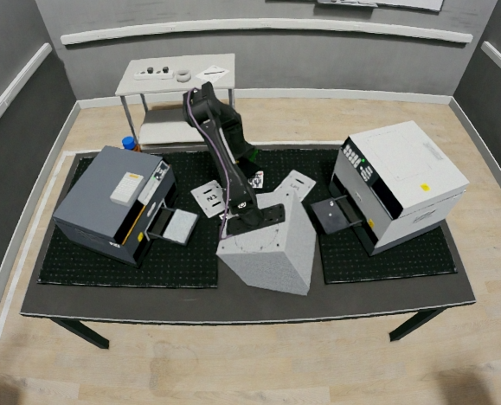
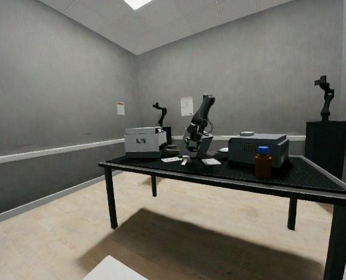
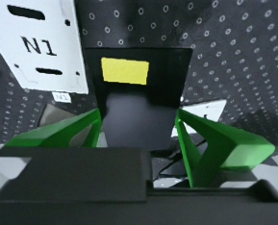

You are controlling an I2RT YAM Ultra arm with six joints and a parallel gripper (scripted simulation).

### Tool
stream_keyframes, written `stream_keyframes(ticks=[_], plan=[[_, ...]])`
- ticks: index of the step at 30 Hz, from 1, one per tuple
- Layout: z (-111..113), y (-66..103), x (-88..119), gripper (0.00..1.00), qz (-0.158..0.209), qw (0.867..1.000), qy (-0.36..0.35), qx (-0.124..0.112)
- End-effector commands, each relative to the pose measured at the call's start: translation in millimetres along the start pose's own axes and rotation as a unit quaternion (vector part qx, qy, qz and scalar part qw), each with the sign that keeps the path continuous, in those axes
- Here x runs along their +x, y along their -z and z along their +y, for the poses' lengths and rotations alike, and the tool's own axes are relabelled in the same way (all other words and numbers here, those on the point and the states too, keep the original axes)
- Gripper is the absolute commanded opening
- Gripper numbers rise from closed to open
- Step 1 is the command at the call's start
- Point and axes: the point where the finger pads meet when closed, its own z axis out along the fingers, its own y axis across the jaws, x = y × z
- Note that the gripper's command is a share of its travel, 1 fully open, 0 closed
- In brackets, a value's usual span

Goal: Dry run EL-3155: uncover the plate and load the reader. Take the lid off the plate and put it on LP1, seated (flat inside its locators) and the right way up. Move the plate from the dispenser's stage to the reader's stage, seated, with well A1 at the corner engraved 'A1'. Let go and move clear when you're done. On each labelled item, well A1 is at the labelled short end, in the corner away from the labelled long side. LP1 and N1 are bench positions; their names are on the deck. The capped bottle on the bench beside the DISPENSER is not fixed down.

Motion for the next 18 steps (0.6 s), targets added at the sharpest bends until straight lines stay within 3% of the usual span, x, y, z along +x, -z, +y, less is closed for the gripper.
stream_keyframes(ticks=[1,18], plan=[[-11,3.5,-6,0.85,-0.012,0.999,-0.034,0.001],[-40,-2.5,10,0.85,-0.015,0.993,-0.12,-0.005]])
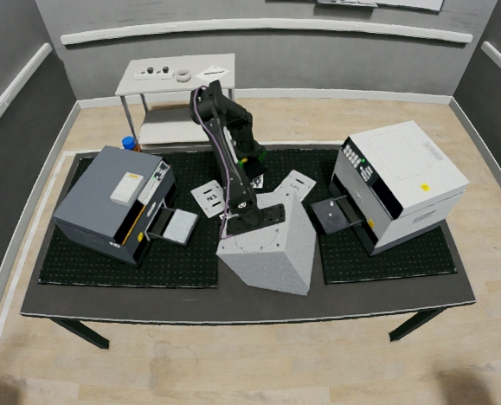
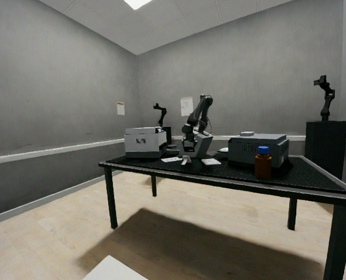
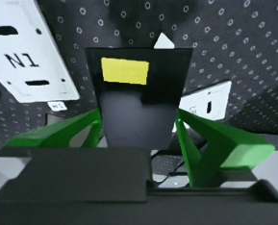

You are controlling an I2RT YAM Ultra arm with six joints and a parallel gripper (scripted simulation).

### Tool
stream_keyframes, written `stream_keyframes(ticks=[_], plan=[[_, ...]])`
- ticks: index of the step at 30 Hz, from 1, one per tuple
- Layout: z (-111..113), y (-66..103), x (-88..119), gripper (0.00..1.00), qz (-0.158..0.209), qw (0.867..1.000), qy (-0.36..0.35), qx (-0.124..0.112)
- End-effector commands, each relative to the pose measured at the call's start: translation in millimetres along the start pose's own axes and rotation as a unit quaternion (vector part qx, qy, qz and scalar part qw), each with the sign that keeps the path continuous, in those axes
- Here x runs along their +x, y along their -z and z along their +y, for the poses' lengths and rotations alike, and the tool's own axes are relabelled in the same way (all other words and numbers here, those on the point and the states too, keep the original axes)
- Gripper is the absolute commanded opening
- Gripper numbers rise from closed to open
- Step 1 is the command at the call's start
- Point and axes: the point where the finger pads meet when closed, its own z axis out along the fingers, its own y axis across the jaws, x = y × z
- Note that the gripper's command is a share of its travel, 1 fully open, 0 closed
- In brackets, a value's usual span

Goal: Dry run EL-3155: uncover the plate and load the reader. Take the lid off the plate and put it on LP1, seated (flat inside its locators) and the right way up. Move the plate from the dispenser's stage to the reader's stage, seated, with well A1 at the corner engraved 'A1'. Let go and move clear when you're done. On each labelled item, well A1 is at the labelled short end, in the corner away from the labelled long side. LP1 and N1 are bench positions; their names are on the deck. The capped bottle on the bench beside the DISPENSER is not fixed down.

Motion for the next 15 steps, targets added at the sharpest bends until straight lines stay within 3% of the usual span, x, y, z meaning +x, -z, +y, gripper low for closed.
stream_keyframes(ticks=[1,15], plan=[[-13,3.3,-7,0.85,-0.015,0.999,-0.033,0.001],[-38,-1.5,5,0.85,-0.016,0.995,-0.103,-0.006]])
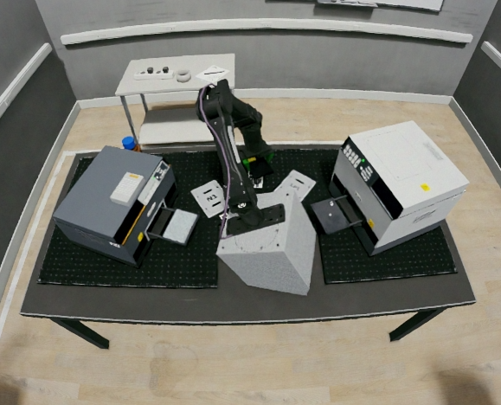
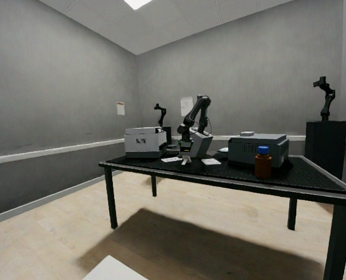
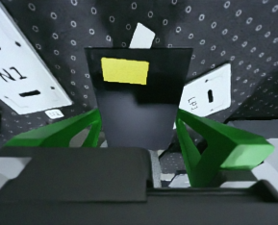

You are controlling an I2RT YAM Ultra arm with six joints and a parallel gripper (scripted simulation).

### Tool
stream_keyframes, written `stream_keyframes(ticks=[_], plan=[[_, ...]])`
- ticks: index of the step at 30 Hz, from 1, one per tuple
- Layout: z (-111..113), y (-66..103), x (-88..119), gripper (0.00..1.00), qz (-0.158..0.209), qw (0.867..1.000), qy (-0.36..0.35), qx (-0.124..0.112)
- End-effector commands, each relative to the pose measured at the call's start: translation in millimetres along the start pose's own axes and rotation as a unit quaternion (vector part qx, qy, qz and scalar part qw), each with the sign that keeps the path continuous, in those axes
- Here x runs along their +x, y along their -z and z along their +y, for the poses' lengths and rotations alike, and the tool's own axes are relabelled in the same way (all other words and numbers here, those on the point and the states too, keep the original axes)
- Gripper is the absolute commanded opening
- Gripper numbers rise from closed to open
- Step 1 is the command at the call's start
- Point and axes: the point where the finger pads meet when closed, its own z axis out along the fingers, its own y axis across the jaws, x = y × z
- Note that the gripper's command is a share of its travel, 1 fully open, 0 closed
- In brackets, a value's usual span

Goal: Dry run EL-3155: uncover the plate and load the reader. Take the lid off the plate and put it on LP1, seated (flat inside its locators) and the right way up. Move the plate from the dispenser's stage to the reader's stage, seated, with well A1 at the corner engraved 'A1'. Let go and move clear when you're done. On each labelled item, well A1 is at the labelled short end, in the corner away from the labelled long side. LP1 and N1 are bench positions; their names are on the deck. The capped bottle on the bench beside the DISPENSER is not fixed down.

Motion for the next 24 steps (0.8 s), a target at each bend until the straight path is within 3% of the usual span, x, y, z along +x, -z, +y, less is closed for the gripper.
stream_keyframes(ticks=[1,24], plan=[[-10,8.2,-11,0.85,-0.019,0.999,-0.031,0.002],[-54,-2.7,8,0.85,-0.021,0.989,-0.147,-0.011]])
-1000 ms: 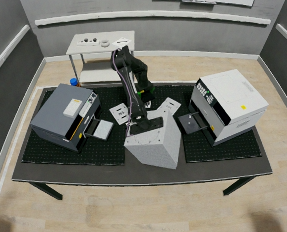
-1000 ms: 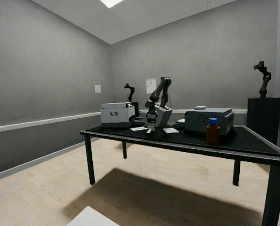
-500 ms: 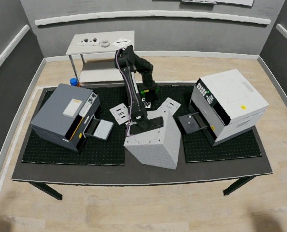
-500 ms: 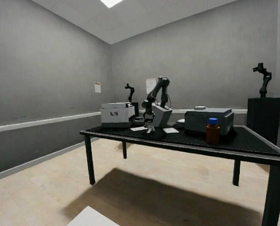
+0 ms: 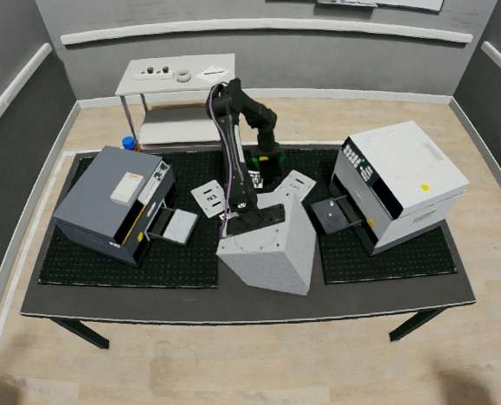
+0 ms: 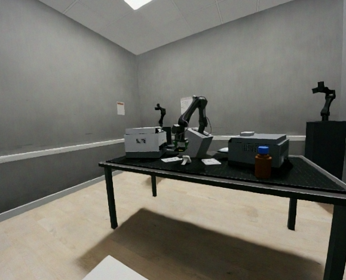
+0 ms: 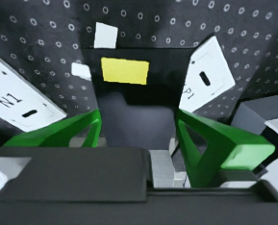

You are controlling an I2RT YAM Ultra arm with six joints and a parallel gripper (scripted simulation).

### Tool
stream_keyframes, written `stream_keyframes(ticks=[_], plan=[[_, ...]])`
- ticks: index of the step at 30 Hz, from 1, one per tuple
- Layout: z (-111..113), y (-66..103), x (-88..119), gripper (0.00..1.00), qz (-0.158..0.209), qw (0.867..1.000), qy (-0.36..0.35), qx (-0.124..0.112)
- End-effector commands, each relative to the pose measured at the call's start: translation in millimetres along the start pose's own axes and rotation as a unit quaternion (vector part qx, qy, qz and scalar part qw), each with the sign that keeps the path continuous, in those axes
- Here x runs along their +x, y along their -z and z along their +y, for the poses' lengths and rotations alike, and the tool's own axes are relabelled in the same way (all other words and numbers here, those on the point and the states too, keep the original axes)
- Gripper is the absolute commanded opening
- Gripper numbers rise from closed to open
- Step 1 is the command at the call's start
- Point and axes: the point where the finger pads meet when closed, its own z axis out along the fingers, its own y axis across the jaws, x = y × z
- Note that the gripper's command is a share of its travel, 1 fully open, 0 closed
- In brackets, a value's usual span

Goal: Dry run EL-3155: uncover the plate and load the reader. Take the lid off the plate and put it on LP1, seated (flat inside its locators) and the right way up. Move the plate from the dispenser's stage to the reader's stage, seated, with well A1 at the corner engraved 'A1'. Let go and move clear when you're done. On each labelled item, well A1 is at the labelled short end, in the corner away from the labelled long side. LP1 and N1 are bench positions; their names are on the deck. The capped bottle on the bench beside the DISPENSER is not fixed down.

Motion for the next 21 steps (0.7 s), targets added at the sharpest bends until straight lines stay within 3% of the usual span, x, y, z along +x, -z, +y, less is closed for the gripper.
stream_keyframes(ticks=[1,21], plan=[[-12,4.1,-9,0.85,-0.015,1.0,-0.024,0.0],[-52,-2.1,2,0.85,-0.019,0.991,-0.128,-0.013]])
